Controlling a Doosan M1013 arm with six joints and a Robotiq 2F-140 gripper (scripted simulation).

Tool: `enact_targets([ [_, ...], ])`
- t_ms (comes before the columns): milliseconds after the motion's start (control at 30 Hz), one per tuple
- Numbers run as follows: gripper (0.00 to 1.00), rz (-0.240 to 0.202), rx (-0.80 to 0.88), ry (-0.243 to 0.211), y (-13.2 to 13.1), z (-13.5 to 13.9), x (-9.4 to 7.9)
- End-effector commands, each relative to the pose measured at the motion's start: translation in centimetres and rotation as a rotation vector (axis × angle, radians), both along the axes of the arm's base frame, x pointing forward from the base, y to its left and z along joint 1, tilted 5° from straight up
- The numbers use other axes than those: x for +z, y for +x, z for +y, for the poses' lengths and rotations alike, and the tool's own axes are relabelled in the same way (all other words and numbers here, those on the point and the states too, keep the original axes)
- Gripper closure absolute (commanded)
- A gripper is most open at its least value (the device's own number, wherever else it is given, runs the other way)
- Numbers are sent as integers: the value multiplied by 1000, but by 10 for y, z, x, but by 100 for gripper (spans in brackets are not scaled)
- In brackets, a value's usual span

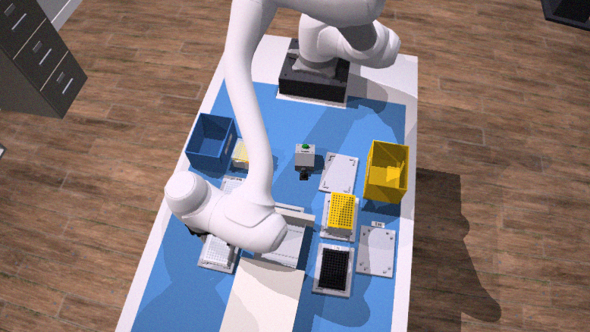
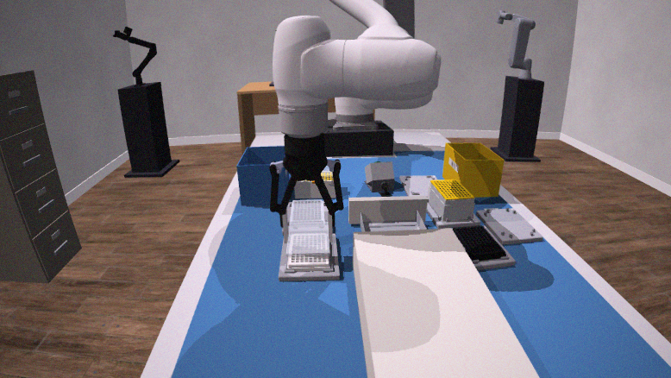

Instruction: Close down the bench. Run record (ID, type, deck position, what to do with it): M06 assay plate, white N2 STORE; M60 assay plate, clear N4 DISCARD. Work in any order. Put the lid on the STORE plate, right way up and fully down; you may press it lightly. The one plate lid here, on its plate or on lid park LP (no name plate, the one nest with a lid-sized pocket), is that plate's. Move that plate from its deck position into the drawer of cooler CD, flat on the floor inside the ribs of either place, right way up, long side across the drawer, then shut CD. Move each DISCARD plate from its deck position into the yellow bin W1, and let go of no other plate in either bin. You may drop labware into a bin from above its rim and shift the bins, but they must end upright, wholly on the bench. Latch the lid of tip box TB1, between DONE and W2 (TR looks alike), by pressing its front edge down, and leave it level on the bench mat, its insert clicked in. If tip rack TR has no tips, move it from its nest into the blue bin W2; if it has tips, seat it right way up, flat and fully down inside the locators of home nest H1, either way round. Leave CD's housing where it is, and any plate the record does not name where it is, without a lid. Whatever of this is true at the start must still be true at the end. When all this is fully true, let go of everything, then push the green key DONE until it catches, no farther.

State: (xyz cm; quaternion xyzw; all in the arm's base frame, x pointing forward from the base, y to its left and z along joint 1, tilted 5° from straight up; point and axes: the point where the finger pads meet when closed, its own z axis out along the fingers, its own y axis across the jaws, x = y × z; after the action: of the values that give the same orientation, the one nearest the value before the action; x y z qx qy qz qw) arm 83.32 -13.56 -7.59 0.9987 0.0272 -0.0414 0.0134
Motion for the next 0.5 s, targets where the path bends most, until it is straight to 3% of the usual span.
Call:
enact_targets([
  [0, 100, 0, 0, 0, 0, 0, -3],
  [467, 100, 0, 0, 0, -1, 0, -10],
])
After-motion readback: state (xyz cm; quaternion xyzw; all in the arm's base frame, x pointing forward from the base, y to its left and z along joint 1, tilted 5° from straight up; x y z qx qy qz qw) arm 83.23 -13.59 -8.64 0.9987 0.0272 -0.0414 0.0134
